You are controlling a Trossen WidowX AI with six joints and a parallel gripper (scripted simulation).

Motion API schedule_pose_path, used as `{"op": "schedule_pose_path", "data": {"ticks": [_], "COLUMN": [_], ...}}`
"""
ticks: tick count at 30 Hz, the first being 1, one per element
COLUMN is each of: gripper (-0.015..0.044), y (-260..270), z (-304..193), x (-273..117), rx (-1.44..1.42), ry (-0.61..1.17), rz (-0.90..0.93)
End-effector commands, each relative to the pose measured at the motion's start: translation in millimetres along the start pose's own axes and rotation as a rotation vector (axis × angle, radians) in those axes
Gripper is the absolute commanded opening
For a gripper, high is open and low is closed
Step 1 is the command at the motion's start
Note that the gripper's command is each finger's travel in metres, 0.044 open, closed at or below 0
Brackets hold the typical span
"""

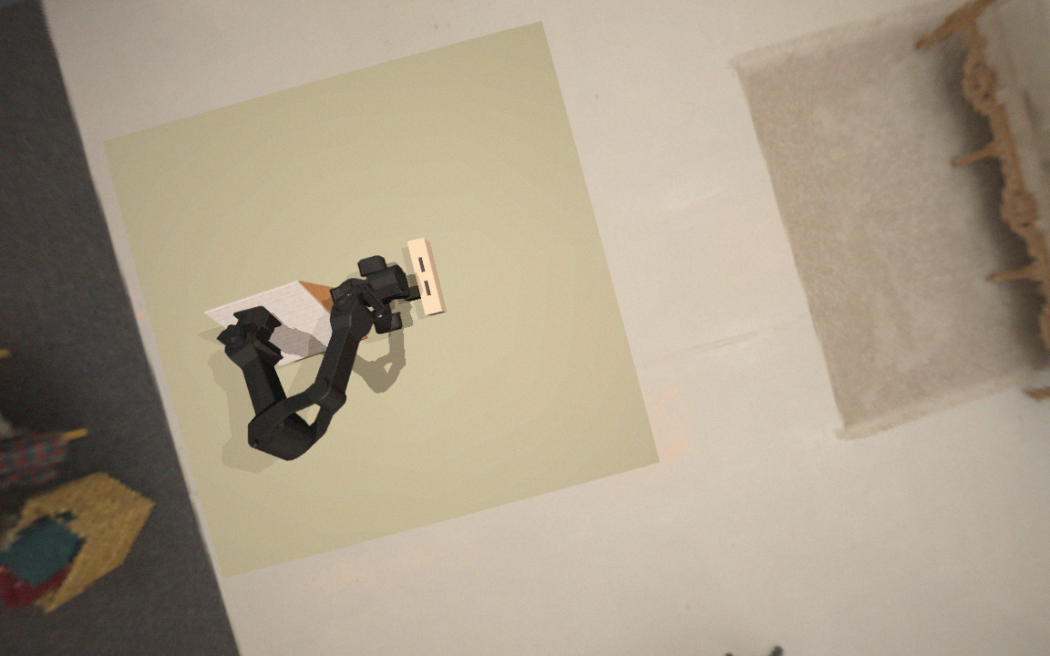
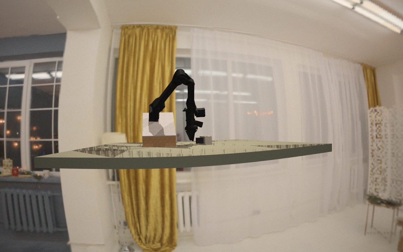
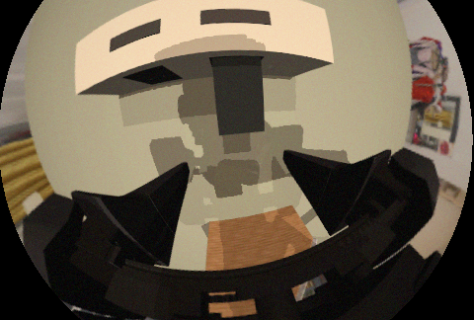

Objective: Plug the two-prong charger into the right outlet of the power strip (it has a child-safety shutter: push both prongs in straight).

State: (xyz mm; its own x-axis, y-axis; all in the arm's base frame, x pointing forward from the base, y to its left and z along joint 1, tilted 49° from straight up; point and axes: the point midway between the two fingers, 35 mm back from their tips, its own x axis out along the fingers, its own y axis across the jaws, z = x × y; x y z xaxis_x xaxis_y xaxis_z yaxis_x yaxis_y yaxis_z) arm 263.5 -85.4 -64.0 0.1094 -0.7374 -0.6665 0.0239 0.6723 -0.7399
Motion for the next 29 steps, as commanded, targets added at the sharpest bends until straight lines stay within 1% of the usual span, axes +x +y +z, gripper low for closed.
{"op": "schedule_pose_path", "data": {"ticks": [1,5,7,29], "gripper": [0.044,0.044,0.044,0.044], "y": [3,1,0,0], "z": [8,13,13,13], "x": [-25,-60,-67,-67], "rx": [-0.054,-0.11,-0.119,-0.119], "ry": [-0.189,-0.447,-0.492,-0.492], "rz": [0.023,0.023,0.02,0.02]}}
